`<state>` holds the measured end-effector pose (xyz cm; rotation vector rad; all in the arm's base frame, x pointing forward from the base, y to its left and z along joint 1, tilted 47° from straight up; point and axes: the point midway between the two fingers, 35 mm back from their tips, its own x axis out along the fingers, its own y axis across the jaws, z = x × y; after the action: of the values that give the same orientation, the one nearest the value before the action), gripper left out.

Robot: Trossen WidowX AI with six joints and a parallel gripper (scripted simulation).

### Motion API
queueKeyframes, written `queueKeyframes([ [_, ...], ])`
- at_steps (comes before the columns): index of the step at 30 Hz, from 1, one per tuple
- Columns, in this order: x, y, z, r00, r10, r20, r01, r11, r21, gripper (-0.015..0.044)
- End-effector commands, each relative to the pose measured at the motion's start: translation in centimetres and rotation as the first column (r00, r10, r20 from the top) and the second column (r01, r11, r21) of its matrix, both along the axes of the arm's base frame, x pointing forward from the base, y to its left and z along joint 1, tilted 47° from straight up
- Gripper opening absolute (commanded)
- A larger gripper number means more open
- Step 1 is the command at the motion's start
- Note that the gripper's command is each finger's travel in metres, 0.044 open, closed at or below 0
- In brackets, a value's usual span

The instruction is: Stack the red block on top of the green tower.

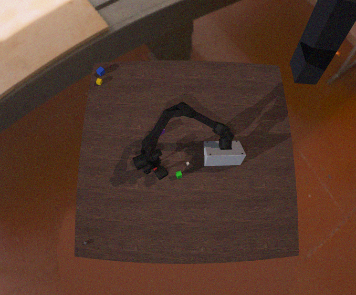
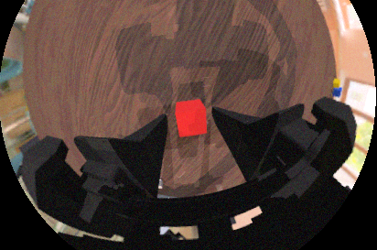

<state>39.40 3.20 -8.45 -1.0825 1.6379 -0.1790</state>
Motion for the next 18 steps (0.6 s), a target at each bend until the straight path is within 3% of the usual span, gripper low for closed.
queueKeyframes([
  [1,0.0,0.0,0.0,1.0,0.003,0.0,-0.003,1.0,-0.002,0.0151],
  [3,0.0,0.0,0.0,1.0,0.003,0.0,-0.003,1.0,-0.002,0.0099],
  [10,0.0,0.0,0.0,1.0,0.003,0.0,-0.003,1.0,-0.002,0.0052],
  [12,0.0,0.3,0.3,1.0,0.003,0.0,-0.003,1.0,-0.002,0.0],
  [18,-0.1,2.4,2.3,1.0,0.003,0.0,-0.003,1.0,0.0,0.0],
])
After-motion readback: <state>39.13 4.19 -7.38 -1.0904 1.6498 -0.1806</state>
